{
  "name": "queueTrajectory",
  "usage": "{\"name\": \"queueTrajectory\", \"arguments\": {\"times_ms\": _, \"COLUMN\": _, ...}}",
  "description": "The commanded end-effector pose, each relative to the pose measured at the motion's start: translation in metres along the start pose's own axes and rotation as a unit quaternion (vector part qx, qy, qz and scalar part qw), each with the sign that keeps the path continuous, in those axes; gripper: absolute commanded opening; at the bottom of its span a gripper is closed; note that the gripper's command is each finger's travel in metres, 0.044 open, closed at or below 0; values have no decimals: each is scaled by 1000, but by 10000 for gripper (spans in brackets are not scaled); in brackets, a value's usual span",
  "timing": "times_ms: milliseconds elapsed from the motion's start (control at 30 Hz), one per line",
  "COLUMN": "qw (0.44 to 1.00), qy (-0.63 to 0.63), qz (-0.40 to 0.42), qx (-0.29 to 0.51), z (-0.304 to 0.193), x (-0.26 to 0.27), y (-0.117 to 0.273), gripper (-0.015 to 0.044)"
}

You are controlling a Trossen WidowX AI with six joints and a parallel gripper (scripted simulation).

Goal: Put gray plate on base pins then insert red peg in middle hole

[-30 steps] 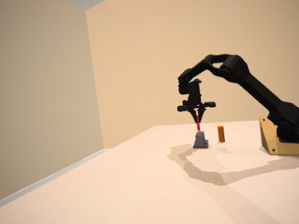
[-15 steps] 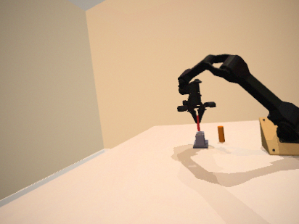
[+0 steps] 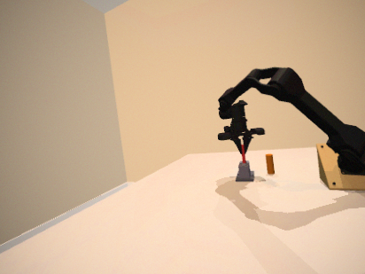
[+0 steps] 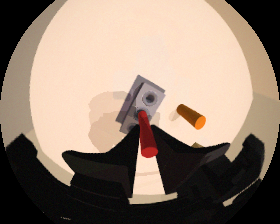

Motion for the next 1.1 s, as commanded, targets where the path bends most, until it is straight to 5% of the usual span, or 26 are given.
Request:
{"name": "queueTrajectory", "arguments": {"times_ms": 0, "qw": 1000, "qy": 0, "qz": 0, "qx": 0, "z": 0, "x": 0, "y": 1, "gripper": 0}}
{"name": "queueTrajectory", "arguments": {"times_ms": 833, "qw": 1000, "qy": 2, "qz": -1, "qx": 0, "z": 0, "x": 1, "y": -1, "gripper": 0}}
{"name": "queueTrajectory", "arguments": {"times_ms": 1067, "qw": 1000, "qy": 2, "qz": -1, "qx": 0, "z": 0, "x": 1, "y": -1, "gripper": 150}}
Point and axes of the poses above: the point midway between the two fingers, 35 mm back from their tips, its own y axis back along the fingers, its own x axis across the jaws, z = x × y, the point moved 8 cm from there along y, back along the fingers, and after that the axes turned 2 degrees about -y, right-handed, at the moved point
